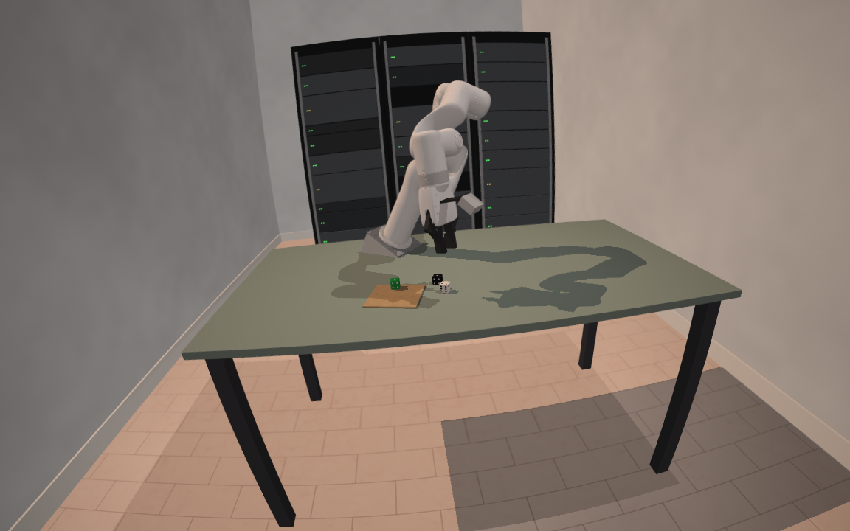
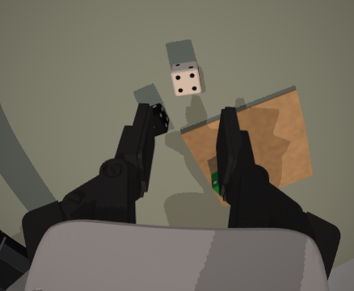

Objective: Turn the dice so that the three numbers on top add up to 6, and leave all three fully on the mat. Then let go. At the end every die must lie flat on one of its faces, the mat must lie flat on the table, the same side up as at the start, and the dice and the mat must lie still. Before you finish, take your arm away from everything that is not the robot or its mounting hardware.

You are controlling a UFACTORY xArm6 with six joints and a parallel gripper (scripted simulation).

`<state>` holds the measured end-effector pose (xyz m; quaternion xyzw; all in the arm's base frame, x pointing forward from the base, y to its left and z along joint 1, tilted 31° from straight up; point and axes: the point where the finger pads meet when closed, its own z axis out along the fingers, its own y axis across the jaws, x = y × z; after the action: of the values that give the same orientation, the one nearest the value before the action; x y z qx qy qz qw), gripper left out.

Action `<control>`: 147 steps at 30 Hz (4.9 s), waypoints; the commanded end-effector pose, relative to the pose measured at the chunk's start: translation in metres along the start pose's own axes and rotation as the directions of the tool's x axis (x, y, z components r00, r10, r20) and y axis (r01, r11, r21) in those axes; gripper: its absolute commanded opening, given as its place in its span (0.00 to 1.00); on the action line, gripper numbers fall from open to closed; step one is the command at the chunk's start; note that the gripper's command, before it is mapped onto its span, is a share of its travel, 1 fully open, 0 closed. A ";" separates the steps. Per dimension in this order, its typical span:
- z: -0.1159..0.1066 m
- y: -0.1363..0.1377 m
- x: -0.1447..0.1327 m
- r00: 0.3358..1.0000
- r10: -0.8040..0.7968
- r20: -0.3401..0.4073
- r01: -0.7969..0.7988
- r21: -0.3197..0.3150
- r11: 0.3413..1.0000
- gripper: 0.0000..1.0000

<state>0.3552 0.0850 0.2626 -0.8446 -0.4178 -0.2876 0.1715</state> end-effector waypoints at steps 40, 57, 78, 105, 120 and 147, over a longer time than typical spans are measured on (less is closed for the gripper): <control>0.032 -0.001 -0.014 0.990 -0.031 0.141 0.030 0.007 1.000 0.42; 0.032 -0.001 -0.014 0.990 -0.031 0.141 0.030 0.007 1.000 0.42; 0.038 -0.001 -0.015 0.990 -0.031 0.141 0.030 0.007 1.000 0.42; 0.071 -0.001 -0.019 0.990 -0.031 0.141 0.030 0.007 1.000 0.42; 0.082 -0.001 -0.021 0.990 -0.031 0.141 0.030 0.007 1.000 0.42; 0.083 -0.001 -0.021 0.990 -0.031 0.141 0.030 0.007 1.000 0.42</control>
<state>0.3716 0.1174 0.1835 -0.8560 -0.4426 -0.2274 0.1401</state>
